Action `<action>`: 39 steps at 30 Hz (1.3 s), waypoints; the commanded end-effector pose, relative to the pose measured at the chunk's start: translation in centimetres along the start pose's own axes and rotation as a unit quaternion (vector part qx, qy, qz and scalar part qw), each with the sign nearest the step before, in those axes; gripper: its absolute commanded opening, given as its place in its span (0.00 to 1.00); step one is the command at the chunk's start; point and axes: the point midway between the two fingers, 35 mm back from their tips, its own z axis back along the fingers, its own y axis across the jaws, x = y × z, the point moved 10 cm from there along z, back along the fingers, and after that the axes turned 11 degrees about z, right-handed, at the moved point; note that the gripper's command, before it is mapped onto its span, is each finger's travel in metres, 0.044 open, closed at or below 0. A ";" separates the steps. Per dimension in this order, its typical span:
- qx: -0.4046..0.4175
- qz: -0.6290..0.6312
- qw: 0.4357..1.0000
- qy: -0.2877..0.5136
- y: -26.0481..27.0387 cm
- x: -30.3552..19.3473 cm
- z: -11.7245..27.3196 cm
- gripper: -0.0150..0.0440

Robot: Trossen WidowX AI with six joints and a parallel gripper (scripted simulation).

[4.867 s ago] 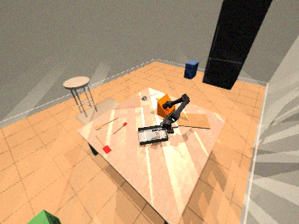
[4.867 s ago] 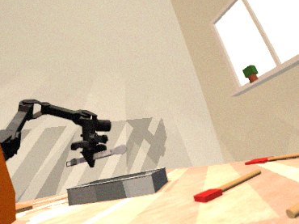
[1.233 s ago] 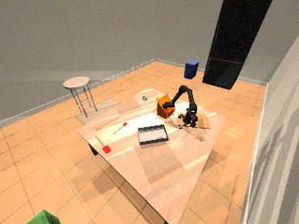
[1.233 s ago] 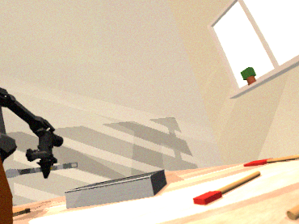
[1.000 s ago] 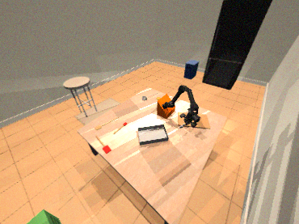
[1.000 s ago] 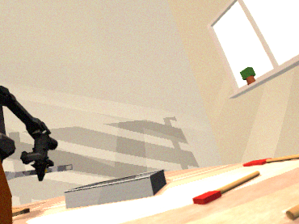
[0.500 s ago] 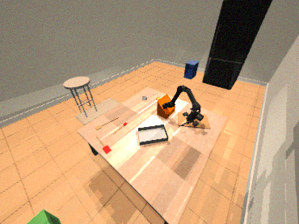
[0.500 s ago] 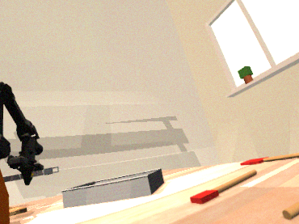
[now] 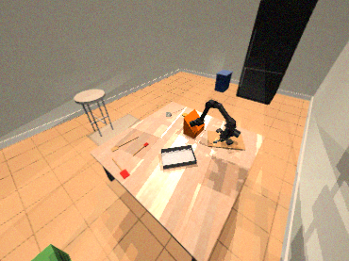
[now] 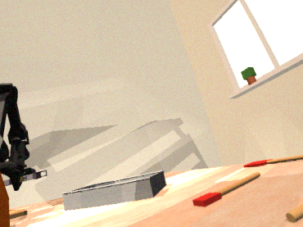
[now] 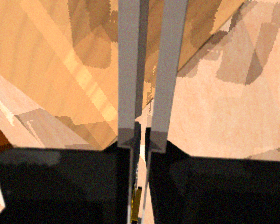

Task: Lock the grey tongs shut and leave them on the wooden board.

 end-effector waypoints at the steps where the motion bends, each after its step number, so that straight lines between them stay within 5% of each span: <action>1: -0.003 -0.014 1.000 0.003 0.3 1.0 0.1 0.00; 39: -0.067 -0.148 0.986 -0.017 5.2 10.7 2.4 0.00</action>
